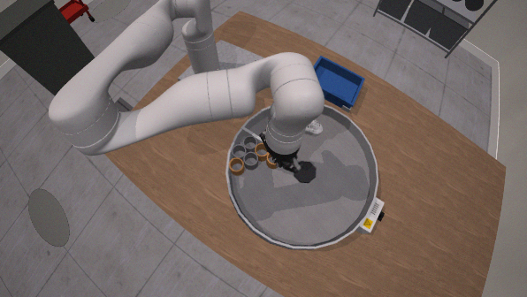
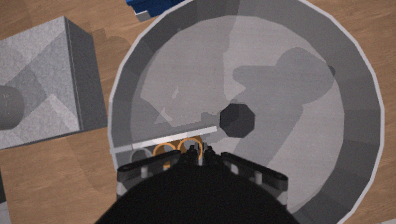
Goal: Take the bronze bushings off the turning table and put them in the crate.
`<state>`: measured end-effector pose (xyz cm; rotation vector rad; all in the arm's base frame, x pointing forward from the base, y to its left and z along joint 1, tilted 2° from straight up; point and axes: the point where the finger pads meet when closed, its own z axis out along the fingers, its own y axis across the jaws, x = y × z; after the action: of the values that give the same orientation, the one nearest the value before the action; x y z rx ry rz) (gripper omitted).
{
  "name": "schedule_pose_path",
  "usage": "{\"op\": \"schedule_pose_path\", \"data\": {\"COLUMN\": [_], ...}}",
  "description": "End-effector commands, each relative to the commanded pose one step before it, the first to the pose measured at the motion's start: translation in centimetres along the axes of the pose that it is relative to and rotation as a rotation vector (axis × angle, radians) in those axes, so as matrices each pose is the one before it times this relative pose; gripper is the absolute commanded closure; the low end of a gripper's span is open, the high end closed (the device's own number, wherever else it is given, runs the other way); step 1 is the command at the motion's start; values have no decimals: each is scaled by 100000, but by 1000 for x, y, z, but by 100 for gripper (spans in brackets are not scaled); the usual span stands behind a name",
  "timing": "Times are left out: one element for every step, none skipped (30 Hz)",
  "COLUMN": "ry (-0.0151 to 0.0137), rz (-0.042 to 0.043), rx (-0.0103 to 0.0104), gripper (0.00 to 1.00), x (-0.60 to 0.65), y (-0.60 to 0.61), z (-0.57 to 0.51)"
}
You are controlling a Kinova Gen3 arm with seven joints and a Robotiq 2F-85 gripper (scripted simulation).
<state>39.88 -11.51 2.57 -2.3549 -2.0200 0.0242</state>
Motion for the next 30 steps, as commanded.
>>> {"op": "schedule_pose_path", "data": {"ry": [-59,0,0,0,0,0,0,0,0,0,0,0,0,0,0,0,0,0,0,0,0,0,0,0,2,2,2,2,2,0], "rz": [6,0,0,0,0,0,0,0,0,0,0,0,0,0,0,0,0,0,0,0,0,0,0,0,57,57,57,57,57,0], "rx": [-120,0,0,0,0,0,0,0,0,0,0,0,0,0,0,0,0,0,0,0,0,0,0,0,-20,-20,-20,-20,-20,0], "gripper": [100,100,100,100,100,100,100,100,100,100,100,100,100,100,100,100,100,100,100,100,100,100,100,100,100,100,100,100,100,100], "x": [-14,0,0,0,0,0,0,0,0,0,0,0,0,0,0,0,0,0,0,0,0,0,0,0,0,0,0,0,0,0], "y": [31,0,0,0,0,0,0,0,0,0,0,0,0,0,0,0,0,0,0,0,0,0,0,0,66,66,66,66,66,0], "z": [-56,0,0,0,0,0,0,0,0,0,0,0,0,0,0,0,0,0,0,0,0,0,0,0,0,0,0,0,0,0]}}
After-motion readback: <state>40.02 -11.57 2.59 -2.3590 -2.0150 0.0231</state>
